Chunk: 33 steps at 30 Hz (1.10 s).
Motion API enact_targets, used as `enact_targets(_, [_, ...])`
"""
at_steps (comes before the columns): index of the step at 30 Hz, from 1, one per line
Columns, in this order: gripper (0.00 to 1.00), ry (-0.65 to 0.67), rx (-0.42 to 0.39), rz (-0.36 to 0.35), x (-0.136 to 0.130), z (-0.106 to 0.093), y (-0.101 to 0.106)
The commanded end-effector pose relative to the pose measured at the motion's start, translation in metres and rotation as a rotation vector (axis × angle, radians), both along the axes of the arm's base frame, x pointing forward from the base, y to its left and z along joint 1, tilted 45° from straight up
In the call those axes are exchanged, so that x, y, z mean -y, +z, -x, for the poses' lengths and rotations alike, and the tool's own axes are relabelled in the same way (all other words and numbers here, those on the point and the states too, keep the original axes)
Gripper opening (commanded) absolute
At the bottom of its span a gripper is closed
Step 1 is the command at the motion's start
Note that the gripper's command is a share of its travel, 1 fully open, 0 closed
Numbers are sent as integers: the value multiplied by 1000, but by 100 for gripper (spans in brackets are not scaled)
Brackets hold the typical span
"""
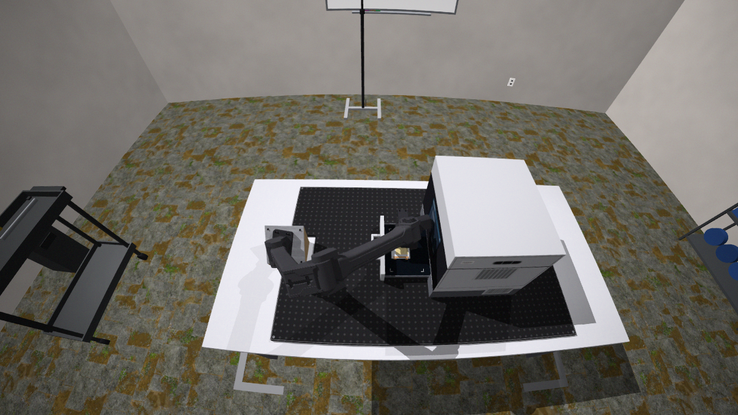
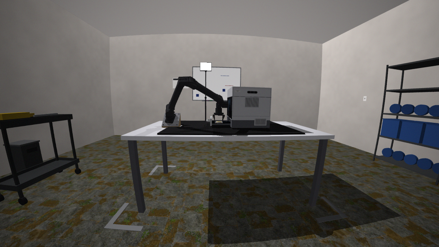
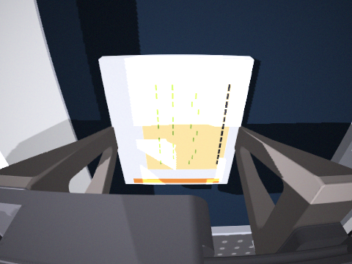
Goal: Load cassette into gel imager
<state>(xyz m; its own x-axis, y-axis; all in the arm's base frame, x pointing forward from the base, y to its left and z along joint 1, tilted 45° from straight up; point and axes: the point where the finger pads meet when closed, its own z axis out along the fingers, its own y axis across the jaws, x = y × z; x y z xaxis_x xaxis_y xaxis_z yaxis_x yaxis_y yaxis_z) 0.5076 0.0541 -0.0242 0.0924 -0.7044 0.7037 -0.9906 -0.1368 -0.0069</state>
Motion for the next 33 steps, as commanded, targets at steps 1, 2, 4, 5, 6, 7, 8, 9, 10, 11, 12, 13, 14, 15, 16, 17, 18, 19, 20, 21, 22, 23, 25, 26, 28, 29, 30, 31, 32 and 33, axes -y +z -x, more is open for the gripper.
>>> enact_targets(1, [78,-4,0,2,5,-2,-5])
enact_targets(2, [78,-4,0,2,5,-2,-5])
enact_targets(4, [78,-4,0,2,5,-2,-5])
enact_targets(5, [78,-4,0,2,5,-2,-5])
enact_targets(6, [78,-4,0,2,5,-2,-5])
enact_targets(7, [78,-4,0,2,5,-2,-5])
enact_targets(8, [78,-4,0,2,5,-2,-5])
enact_targets(9, [78,-4,0,2,5,-2,-5])
enact_targets(10, [78,-4,0,2,5,-2,-5])
enact_targets(11, [78,-4,0,2,5,-2,-5])
enact_targets(12, [78,-4,0,2,5,-2,-5])
enact_targets(13, [78,-4,0,2,5,-2,-5])
enact_targets(14, [78,-4,0,2,5,-2,-5])
enact_targets(15, [78,-4,0,2,5,-2,-5])
enact_targets(16, [78,-4,0,2,5,-2,-5])
enact_targets(17, [78,-4,0,2,5,-2,-5])
enact_targets(18, [78,-4,0,2,5,-2,-5])
enact_targets(19, [78,-4,0,2,5,-2,-5])
enact_targets(20, [92,-4,0,2,5,-2,-5])
enact_targets(21, [92,-4,0,2,5,-2,-5])
enact_targets(22, [92,-4,0,2,5,-2,-5])
enact_targets(23, [92,-4,0,2,5,-2,-5])
enact_targets(25, [92,-4,0,2,5,-2,-5])
enact_targets(26, [92,-4,0,2,5,-2,-5])
enact_targets(28, [92,-4,0,2,5,-2,-5])
enact_targets(29, [92,-4,0,2,5,-2,-5])
enact_targets(30, [92,-4,0,2,5,-2,-5])
enact_targets(31, [92,-4,0,2,5,-2,-5])
enact_targets(32, [92,-4,0,2,5,-2,-5])
enact_targets(33, [92,-4,0,2,5,-2,-5])
